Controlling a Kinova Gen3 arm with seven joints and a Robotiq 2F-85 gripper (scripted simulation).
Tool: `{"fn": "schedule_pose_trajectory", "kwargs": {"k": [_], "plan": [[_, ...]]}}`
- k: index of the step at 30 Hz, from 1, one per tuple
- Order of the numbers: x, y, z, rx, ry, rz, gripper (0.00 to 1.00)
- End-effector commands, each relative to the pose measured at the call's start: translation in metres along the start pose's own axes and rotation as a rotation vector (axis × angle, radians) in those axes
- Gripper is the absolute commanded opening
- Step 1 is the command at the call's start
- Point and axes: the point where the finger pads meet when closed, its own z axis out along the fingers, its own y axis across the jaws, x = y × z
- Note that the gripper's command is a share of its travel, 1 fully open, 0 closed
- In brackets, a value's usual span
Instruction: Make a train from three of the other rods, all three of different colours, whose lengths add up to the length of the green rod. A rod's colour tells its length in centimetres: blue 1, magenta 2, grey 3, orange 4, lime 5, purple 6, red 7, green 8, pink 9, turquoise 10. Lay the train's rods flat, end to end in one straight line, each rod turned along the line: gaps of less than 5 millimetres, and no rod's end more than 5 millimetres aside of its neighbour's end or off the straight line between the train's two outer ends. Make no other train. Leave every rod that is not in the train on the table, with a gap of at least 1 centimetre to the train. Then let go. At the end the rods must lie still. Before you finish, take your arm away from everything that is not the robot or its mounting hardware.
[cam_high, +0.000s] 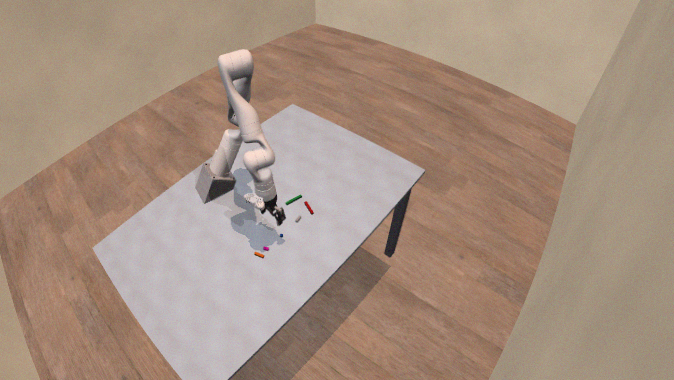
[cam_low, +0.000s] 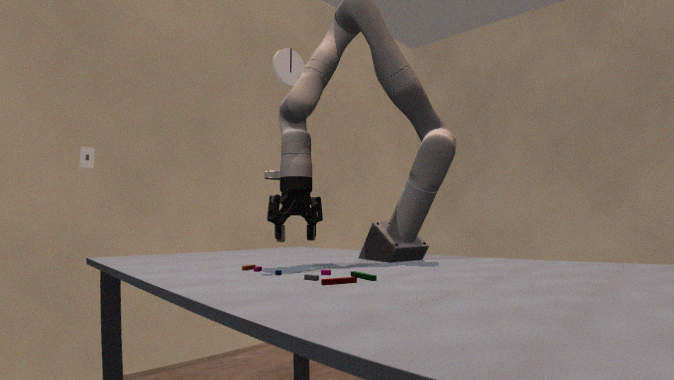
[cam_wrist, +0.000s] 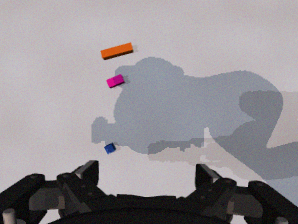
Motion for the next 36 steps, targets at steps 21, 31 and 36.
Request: {"fn": "schedule_pose_trajectory", "kwargs": {"k": [21,31,36], "plan": [[0.0007,-0.0007,-0.0003,0.000,0.001,0.018,1.00],[0.0007,-0.0007,-0.0003,0.000,0.001,0.018,1.00],[0.0007,-0.0007,-0.0003,0.000,0.001,0.018,1.00]]}}
